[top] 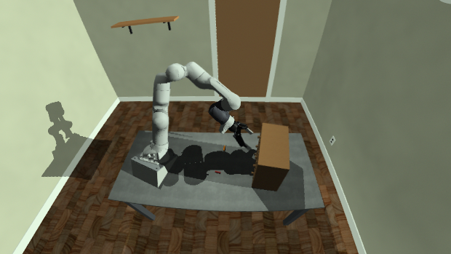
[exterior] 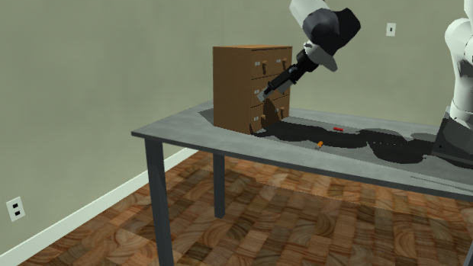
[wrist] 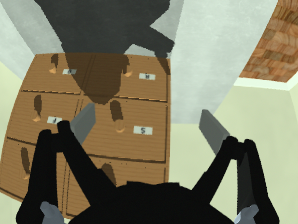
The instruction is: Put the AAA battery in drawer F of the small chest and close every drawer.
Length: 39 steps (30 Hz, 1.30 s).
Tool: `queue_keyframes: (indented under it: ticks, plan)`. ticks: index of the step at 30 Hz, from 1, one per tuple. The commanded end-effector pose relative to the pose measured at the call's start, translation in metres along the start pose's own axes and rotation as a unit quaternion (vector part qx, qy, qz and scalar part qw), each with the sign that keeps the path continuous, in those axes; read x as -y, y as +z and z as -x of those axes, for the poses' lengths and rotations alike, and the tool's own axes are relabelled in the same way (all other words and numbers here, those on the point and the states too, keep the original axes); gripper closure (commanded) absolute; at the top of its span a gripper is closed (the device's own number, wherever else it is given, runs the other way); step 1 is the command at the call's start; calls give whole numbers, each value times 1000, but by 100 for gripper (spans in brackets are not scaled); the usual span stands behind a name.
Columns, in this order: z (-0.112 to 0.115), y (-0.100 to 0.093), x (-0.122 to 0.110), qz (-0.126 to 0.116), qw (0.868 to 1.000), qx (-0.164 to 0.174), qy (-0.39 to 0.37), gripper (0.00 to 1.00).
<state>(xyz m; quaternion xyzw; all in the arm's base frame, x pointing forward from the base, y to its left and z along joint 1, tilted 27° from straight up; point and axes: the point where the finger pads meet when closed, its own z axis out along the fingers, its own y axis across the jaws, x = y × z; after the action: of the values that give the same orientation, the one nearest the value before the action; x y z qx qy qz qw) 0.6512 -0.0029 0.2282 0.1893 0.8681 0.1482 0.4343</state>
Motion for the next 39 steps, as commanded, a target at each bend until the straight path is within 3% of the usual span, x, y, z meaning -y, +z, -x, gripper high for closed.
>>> queue_keyframes:
  ticks: [1, 21, 36, 39]
  plan:
    - [-1, -2, 3, -2, 1000, -8, 20, 0]
    - [-1, -11, 3, -2, 999, -33, 21, 0]
    - [0, -35, 3, 1, 995, -98, 21, 0]
    - [0, -44, 2, 1, 992, -125, 21, 0]
